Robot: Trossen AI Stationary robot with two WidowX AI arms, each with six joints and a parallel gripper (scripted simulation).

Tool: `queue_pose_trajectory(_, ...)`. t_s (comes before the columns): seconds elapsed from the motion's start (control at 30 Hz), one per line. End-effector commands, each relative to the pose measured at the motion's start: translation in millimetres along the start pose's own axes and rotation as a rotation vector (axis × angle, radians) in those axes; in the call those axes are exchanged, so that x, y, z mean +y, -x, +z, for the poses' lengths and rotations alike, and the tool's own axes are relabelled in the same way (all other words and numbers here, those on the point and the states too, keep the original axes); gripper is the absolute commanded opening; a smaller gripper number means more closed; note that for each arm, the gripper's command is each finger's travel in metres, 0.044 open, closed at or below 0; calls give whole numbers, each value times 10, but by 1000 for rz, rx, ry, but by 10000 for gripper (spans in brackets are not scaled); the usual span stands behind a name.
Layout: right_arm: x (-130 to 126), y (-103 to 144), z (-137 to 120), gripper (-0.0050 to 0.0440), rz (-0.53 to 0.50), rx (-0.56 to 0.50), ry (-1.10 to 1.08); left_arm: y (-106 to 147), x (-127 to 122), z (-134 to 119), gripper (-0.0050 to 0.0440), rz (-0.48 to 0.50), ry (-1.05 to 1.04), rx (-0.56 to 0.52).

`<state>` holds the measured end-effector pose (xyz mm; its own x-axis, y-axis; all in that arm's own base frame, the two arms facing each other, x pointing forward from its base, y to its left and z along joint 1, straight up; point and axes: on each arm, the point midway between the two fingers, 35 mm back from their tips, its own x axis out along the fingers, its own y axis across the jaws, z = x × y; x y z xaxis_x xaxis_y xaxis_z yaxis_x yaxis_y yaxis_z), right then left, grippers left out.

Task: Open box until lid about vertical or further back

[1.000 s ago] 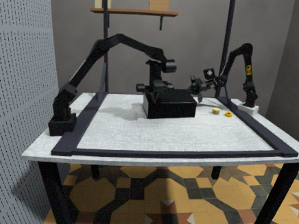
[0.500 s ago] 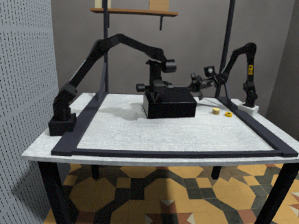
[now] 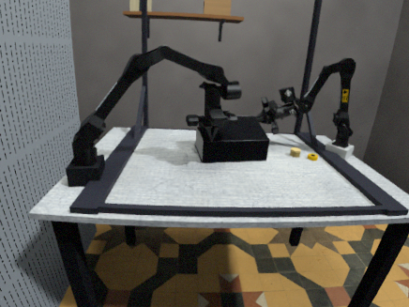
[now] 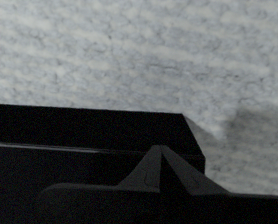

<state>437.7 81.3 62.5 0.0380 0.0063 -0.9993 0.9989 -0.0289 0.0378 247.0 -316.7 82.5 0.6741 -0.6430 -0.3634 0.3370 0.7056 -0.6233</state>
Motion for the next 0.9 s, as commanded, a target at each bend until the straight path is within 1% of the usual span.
queue_pose_trajectory(0.0,-6,-14,-3,-50,-3,0,0,39,-169,148,4,-39,3,-24)
queue_pose_trajectory(0.87,-6,-14,-3,-50,-3,0,0,157,-265,381,4,-38,2,-26)
